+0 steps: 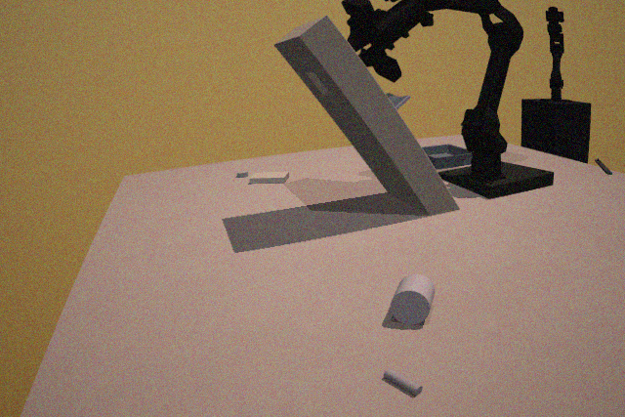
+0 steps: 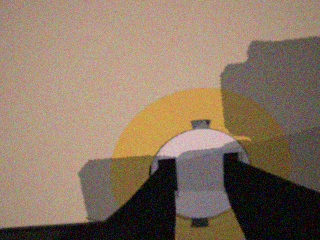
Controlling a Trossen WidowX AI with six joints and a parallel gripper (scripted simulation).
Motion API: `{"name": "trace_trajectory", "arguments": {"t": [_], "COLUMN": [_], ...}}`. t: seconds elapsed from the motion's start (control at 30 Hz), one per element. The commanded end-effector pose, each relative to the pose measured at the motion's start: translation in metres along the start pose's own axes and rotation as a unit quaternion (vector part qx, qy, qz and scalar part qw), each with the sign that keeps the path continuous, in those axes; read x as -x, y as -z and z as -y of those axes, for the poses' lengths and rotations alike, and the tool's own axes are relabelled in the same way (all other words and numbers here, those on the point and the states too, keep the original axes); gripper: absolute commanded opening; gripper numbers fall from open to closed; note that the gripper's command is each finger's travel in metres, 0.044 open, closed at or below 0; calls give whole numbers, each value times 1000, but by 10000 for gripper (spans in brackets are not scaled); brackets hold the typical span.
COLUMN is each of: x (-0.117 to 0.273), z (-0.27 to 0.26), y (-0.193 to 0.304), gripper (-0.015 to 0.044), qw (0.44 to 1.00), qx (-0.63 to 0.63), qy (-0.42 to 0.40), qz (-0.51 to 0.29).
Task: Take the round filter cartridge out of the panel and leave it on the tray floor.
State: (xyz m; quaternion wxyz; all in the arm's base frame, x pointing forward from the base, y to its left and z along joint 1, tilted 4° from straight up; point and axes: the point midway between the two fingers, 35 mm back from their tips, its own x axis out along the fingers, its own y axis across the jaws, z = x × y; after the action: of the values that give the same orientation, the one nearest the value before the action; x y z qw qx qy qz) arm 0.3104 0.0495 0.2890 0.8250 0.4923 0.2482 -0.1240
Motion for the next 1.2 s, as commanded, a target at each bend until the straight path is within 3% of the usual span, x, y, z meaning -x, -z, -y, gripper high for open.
{"name": "trace_trajectory", "arguments": {"t": [0.0,1.17], "x": [-4,-14], "z": [0,0], "y": [1,1], "gripper": [114,114], "qw": [1000,1000], "qx": [3,3], "qy": [1,1], "qz": [-3,-2]}}
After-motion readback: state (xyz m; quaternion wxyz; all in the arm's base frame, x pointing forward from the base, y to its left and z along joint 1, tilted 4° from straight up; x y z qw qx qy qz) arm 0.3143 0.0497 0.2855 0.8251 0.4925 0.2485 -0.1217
